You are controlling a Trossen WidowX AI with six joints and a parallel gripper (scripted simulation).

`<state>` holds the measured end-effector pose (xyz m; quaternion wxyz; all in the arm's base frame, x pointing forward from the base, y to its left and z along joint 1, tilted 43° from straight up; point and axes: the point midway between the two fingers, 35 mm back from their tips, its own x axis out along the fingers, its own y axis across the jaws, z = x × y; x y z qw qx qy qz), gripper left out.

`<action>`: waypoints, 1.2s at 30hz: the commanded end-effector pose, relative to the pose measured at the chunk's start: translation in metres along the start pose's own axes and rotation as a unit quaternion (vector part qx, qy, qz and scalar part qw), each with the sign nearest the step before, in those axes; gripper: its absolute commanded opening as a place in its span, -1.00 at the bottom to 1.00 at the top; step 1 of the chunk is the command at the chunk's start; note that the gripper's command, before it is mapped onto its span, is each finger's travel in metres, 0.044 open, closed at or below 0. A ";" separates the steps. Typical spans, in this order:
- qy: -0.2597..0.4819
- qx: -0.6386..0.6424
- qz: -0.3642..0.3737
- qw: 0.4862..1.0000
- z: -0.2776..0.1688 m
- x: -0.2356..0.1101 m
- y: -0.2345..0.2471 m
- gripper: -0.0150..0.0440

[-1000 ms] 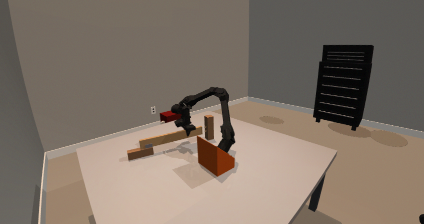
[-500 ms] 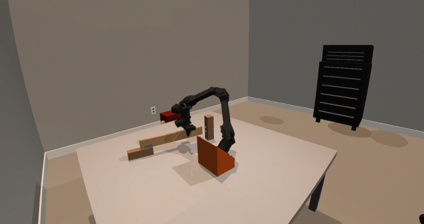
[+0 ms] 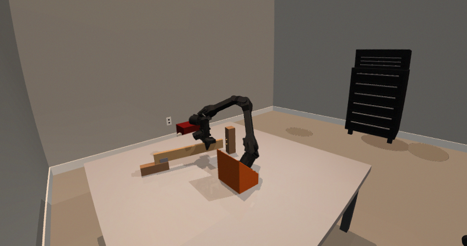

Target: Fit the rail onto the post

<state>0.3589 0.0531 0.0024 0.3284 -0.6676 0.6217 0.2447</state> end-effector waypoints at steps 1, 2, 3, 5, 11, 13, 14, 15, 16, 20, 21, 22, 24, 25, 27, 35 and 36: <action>-0.002 -0.001 -0.004 1.000 -0.001 -0.003 -0.001 -0.49; -0.002 -0.001 -0.004 1.000 0.000 -0.003 -0.001 -0.49; -0.002 -0.001 -0.004 1.000 0.000 -0.003 -0.001 -0.49; -0.002 -0.001 -0.004 1.000 0.000 -0.003 -0.001 -0.49; -0.002 -0.001 -0.004 1.000 0.002 -0.004 -0.001 -0.49; -0.003 -0.001 -0.004 1.000 0.003 -0.004 -0.001 -0.49; -0.003 -0.001 -0.004 1.000 0.003 -0.004 -0.001 -0.49; -0.003 -0.001 -0.004 1.000 0.003 -0.004 -0.001 -0.49; -0.003 -0.001 -0.004 1.000 0.003 -0.005 -0.001 -0.49; -0.003 -0.001 -0.004 1.000 0.003 -0.005 -0.001 -0.49; -0.003 -0.001 -0.004 1.000 0.003 -0.005 -0.001 -0.49; -0.003 -0.001 -0.004 1.000 0.003 -0.005 -0.001 -0.49; -0.003 -0.001 -0.004 1.000 0.003 -0.005 -0.001 -0.49; -0.003 -0.001 -0.004 1.000 0.003 -0.005 -0.001 -0.49; -0.003 -0.001 -0.004 1.000 0.003 -0.005 -0.002 -0.49; -0.003 -0.001 -0.004 1.000 0.003 -0.004 -0.002 -0.49; -0.003 -0.001 -0.004 1.000 0.003 -0.004 -0.002 -0.49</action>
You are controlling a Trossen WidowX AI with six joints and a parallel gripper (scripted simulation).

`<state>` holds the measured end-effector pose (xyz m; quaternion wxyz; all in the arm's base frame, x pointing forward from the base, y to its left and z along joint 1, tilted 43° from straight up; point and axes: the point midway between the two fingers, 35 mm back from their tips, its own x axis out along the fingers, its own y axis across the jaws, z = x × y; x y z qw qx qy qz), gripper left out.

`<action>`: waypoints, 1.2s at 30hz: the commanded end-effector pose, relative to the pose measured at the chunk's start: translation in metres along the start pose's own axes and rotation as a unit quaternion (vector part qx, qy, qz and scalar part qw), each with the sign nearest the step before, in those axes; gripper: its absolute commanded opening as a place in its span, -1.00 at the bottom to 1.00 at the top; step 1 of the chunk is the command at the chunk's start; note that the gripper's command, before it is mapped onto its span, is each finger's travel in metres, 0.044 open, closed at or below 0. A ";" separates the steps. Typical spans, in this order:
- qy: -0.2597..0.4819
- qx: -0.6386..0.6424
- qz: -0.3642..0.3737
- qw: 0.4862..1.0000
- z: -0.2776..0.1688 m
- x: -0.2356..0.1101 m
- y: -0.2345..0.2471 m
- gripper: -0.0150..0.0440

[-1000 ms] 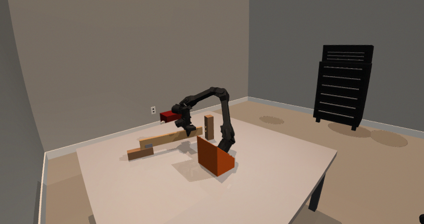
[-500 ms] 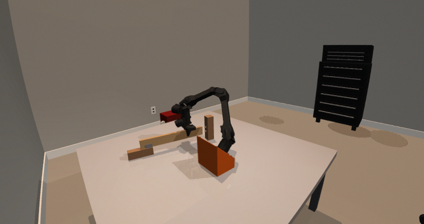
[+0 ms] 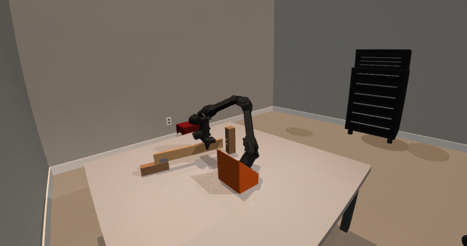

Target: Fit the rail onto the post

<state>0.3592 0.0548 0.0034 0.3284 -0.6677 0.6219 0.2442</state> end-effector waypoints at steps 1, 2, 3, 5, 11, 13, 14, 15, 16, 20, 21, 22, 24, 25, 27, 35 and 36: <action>-0.003 -0.001 -0.004 1.000 0.003 -0.002 -0.001 -0.49; -0.003 -0.001 -0.004 1.000 0.003 -0.002 -0.001 -0.49; -0.003 -0.001 -0.004 1.000 0.003 -0.001 -0.001 -0.49; -0.003 -0.001 -0.004 1.000 0.003 -0.001 -0.001 -0.49; -0.003 -0.001 -0.004 1.000 0.001 -0.001 -0.001 -0.49; -0.003 -0.001 -0.004 1.000 0.001 -0.001 -0.001 -0.49; -0.003 -0.001 -0.004 1.000 0.000 -0.001 -0.001 -0.49; -0.003 -0.001 -0.004 1.000 0.000 -0.001 -0.001 -0.49; -0.003 -0.001 -0.004 1.000 0.000 -0.001 -0.001 -0.49; -0.003 -0.001 -0.004 1.000 0.000 -0.001 -0.001 -0.49; -0.003 -0.001 -0.004 1.000 0.000 -0.001 -0.001 -0.49; -0.003 -0.001 -0.004 1.000 0.001 -0.001 -0.001 -0.49; -0.003 -0.001 -0.004 1.000 0.001 -0.001 -0.001 -0.49; -0.003 -0.001 -0.004 1.000 0.002 -0.001 -0.001 -0.49; -0.003 -0.001 -0.004 1.000 0.002 -0.002 -0.001 -0.49; -0.003 -0.001 -0.004 1.000 0.003 -0.003 0.000 -0.49; -0.003 -0.001 -0.004 1.000 0.003 -0.003 0.000 -0.49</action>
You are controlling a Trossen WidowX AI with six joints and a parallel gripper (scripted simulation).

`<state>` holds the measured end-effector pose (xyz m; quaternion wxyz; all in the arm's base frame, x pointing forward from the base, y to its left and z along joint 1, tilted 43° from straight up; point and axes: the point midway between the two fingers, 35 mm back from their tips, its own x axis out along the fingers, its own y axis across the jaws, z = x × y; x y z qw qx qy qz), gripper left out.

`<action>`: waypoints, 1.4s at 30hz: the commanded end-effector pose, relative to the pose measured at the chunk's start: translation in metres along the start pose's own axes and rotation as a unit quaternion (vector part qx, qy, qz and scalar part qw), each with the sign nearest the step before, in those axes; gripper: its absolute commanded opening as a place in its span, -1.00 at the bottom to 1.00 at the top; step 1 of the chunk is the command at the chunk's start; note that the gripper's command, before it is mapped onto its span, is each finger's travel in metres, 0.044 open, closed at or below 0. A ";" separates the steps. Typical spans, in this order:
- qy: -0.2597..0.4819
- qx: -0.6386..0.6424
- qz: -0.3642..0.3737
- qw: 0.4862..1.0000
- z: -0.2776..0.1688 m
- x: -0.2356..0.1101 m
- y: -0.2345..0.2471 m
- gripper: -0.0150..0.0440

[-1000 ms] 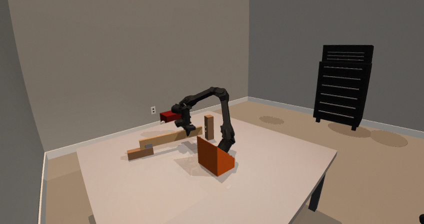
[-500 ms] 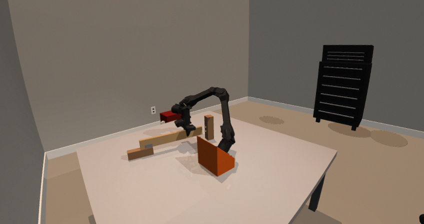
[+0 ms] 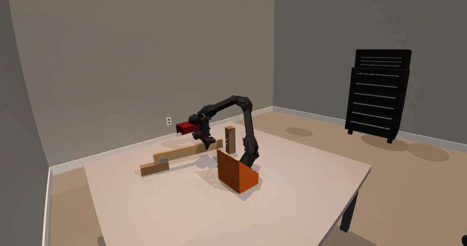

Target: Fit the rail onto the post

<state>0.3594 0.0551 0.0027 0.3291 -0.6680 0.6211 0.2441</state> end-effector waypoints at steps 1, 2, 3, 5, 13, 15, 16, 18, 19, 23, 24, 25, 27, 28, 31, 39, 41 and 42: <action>-0.002 -0.001 -0.003 1.000 0.003 -0.003 0.000 -0.49; -0.002 -0.001 -0.003 1.000 0.003 -0.003 0.000 -0.49; -0.002 -0.001 -0.003 1.000 0.003 -0.003 0.000 -0.49; -0.002 -0.001 -0.003 1.000 0.003 -0.003 0.000 -0.49; -0.002 -0.001 -0.003 1.000 0.003 -0.002 0.000 -0.49; -0.002 -0.001 -0.003 1.000 0.003 -0.002 0.000 -0.49; -0.002 -0.001 -0.003 1.000 0.003 -0.002 0.000 -0.49; -0.002 -0.001 -0.003 1.000 0.003 -0.001 0.000 -0.49; -0.002 -0.001 -0.003 1.000 0.003 -0.001 0.000 -0.49; -0.002 -0.001 -0.003 1.000 0.003 -0.001 0.000 -0.49; -0.002 -0.001 -0.003 1.000 0.003 -0.001 0.000 -0.49; -0.002 -0.001 -0.003 1.000 0.003 -0.001 0.000 -0.49; -0.002 -0.001 -0.003 1.000 0.002 -0.001 0.000 -0.49; -0.002 -0.001 -0.003 1.000 0.002 -0.001 0.000 -0.49; -0.002 -0.001 -0.003 1.000 0.001 -0.001 0.000 -0.49; -0.002 -0.001 -0.003 1.000 0.000 -0.001 0.000 -0.49; -0.002 -0.001 -0.003 1.000 0.000 -0.001 0.000 -0.49; -0.002 -0.001 -0.003 1.000 0.001 -0.001 0.000 -0.49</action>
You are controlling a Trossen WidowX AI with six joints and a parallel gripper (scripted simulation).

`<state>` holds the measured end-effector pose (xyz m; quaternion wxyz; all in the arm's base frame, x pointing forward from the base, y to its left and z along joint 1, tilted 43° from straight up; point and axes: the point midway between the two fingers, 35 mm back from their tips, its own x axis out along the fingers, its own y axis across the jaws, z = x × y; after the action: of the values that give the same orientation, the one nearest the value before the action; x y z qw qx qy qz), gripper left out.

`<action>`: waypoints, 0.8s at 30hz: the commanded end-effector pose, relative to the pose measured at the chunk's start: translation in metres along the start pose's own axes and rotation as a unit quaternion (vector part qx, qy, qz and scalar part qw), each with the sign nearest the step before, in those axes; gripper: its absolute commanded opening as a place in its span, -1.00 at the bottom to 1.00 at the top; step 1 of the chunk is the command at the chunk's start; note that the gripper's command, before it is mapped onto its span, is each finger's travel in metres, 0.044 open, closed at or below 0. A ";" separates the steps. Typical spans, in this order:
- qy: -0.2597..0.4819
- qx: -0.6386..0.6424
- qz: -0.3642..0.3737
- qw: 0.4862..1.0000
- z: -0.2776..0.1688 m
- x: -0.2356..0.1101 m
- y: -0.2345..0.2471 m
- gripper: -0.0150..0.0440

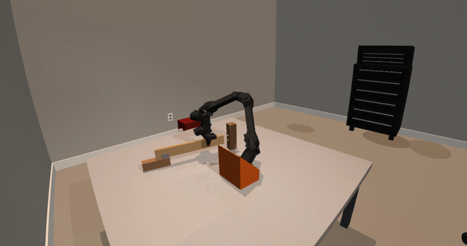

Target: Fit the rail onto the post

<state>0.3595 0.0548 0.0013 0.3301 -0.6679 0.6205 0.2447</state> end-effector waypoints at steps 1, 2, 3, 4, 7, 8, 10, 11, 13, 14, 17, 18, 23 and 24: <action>-0.001 -0.001 -0.003 1.000 0.000 -0.002 0.000 -0.49; -0.001 -0.001 -0.003 1.000 0.001 -0.003 0.000 -0.49; -0.001 -0.001 -0.003 1.000 0.001 -0.003 0.000 -0.49; -0.001 -0.001 -0.003 1.000 0.001 -0.003 0.000 -0.49; -0.001 -0.001 -0.003 1.000 0.002 -0.003 0.000 -0.49; -0.001 -0.001 -0.003 1.000 0.002 -0.004 0.000 -0.49; -0.001 -0.001 -0.003 1.000 0.002 -0.004 0.000 -0.49; -0.001 -0.001 -0.003 1.000 0.003 -0.004 0.000 -0.49; -0.001 -0.001 -0.003 1.000 0.003 -0.005 0.000 -0.49; -0.001 -0.001 -0.003 1.000 0.003 -0.005 0.000 -0.49; -0.001 -0.001 -0.003 1.000 0.003 -0.005 -0.001 -0.49; -0.001 -0.001 -0.003 1.000 0.003 -0.005 -0.001 -0.49; -0.001 -0.001 -0.003 1.000 0.003 -0.004 -0.001 -0.49; -0.001 -0.001 -0.003 1.000 0.003 -0.004 -0.001 -0.49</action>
<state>0.3591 0.0563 0.0023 0.3291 -0.6675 0.6217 0.2441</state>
